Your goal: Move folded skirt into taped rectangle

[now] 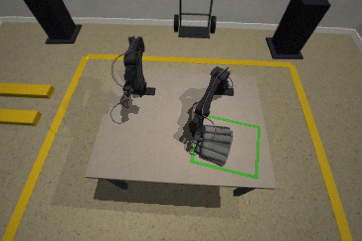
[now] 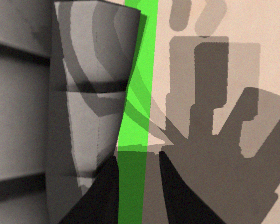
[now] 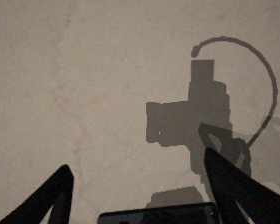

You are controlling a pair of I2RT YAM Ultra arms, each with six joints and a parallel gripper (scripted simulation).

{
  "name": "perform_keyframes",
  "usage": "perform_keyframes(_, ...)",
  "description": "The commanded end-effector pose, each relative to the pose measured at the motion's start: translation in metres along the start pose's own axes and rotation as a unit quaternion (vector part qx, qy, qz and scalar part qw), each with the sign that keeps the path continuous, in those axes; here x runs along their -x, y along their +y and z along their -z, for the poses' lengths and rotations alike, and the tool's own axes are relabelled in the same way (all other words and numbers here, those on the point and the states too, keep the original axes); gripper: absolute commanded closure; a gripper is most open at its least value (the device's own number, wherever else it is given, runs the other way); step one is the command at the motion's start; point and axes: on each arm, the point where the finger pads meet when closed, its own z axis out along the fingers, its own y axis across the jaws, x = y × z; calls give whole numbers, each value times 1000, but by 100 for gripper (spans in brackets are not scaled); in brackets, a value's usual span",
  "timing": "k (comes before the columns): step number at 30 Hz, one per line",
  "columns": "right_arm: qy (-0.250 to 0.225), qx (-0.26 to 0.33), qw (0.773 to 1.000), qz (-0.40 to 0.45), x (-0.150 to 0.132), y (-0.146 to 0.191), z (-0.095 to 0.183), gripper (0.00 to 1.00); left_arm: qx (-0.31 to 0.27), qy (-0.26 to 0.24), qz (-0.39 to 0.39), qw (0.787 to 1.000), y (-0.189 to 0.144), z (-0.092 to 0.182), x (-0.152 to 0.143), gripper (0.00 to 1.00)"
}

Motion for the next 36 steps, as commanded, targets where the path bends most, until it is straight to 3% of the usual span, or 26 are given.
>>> perform_keyframes(1, -11, 2, 1000, 1, 4, 0, 5, 10, 3, -2, 3, 1000, 14, 6, 4, 70)
perform_keyframes(32, -11, 2, 1000, 1, 4, 0, 5, 10, 5, 1, 2, 1000, 59, 5, 7, 70)
perform_keyframes(36, -11, 2, 1000, 1, 4, 0, 5, 10, 2, -8, 2, 1000, 54, 3, 13, 70)
